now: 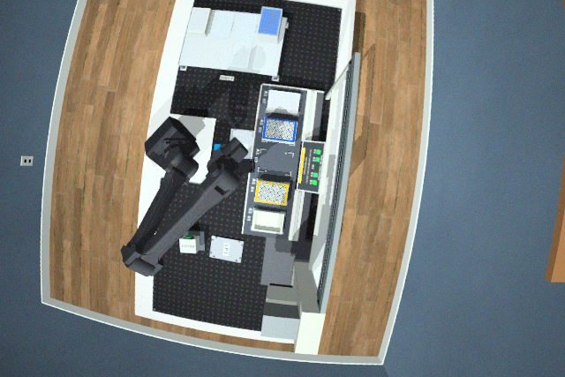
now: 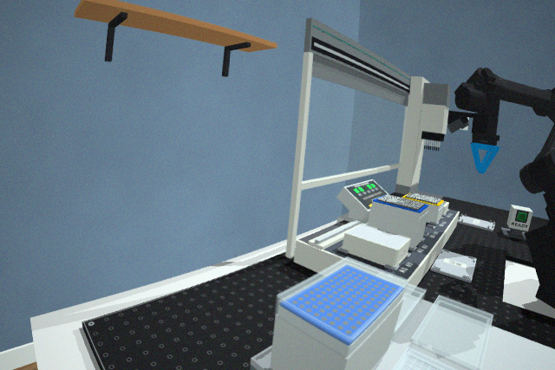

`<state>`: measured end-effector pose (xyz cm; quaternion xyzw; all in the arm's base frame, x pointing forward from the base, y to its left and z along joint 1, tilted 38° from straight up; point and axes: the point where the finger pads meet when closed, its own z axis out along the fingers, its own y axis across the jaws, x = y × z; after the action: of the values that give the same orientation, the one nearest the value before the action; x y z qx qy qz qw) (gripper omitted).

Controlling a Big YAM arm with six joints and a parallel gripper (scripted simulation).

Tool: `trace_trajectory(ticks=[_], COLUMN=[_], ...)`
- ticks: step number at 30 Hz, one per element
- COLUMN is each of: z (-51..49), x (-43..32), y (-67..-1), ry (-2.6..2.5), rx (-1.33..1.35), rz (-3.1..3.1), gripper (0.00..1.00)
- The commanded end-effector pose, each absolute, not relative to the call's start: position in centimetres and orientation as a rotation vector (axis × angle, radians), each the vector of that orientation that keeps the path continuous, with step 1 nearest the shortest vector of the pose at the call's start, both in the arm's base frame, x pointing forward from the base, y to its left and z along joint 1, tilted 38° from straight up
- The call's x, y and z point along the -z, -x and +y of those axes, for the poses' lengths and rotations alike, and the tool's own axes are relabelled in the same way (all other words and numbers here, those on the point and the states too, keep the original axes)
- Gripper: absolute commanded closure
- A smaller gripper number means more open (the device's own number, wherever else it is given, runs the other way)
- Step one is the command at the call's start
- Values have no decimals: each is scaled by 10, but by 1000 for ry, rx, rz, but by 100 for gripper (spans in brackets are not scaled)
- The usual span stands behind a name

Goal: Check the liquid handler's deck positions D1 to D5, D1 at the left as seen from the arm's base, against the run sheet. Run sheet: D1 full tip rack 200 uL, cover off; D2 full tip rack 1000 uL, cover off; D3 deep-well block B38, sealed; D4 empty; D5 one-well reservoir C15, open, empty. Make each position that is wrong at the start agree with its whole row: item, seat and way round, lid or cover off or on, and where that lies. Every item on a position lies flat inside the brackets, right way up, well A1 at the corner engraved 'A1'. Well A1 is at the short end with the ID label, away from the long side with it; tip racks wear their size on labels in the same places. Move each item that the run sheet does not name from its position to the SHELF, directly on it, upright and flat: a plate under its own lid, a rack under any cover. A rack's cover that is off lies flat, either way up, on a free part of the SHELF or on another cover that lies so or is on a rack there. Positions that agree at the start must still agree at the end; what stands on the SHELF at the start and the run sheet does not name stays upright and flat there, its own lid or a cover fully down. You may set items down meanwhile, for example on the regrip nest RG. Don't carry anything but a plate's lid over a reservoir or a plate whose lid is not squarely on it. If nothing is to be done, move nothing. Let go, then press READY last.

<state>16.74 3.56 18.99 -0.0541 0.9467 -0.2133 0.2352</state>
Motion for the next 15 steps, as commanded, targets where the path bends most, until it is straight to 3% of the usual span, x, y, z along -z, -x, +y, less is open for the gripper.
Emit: trace_trajectory(ticks=[1, 15], z=[43, 103], x=[-195, -187], y=[-170, -183], ry=[30, 88], rx=[566, 518], rz=[2572, 2566], gripper=[0, 0])
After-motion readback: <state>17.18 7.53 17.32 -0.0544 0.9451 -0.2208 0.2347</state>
